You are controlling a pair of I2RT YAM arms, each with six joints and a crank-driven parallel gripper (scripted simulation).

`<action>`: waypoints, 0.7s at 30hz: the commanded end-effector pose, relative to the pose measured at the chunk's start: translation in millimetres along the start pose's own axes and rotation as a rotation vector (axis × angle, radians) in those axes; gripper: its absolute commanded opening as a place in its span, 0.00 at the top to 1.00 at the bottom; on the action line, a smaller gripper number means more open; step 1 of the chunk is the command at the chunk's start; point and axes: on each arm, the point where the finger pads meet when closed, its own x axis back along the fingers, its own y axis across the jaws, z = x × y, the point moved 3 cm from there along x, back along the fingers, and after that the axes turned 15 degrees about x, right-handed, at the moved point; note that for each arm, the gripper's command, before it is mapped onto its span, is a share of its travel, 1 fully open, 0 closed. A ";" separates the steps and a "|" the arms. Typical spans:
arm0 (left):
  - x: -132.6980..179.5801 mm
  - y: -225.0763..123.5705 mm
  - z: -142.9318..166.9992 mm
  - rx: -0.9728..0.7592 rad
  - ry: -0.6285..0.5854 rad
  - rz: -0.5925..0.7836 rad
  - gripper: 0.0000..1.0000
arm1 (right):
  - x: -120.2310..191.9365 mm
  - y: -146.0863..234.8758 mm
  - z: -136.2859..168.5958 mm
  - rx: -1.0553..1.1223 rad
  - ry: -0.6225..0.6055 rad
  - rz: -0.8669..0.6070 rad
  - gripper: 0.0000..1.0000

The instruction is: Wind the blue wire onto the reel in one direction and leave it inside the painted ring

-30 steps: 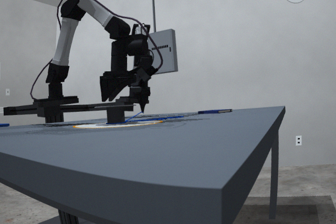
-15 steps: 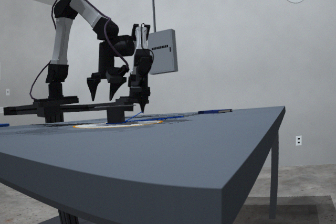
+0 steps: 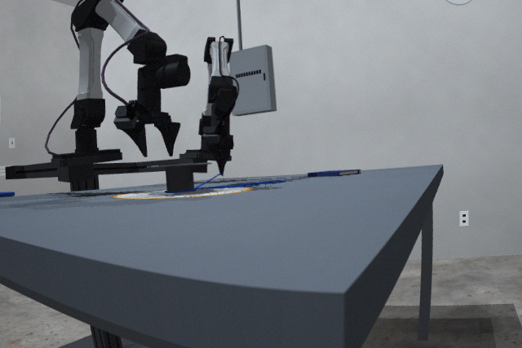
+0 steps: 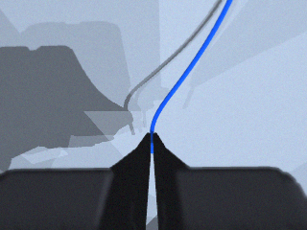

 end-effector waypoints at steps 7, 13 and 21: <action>3.7 -2.1 -10.1 -0.004 -0.033 -0.002 1.00 | 1.3 13.9 -4.6 -0.136 -0.060 -0.040 0.23; 3.6 -2.0 -9.7 -0.004 -0.033 -0.002 1.00 | 0.7 10.9 -3.5 -0.136 -0.060 -0.040 0.23; 3.4 -1.9 -9.2 -0.004 -0.033 -0.002 1.00 | -5.5 10.7 -3.3 -0.136 -0.060 -0.040 0.23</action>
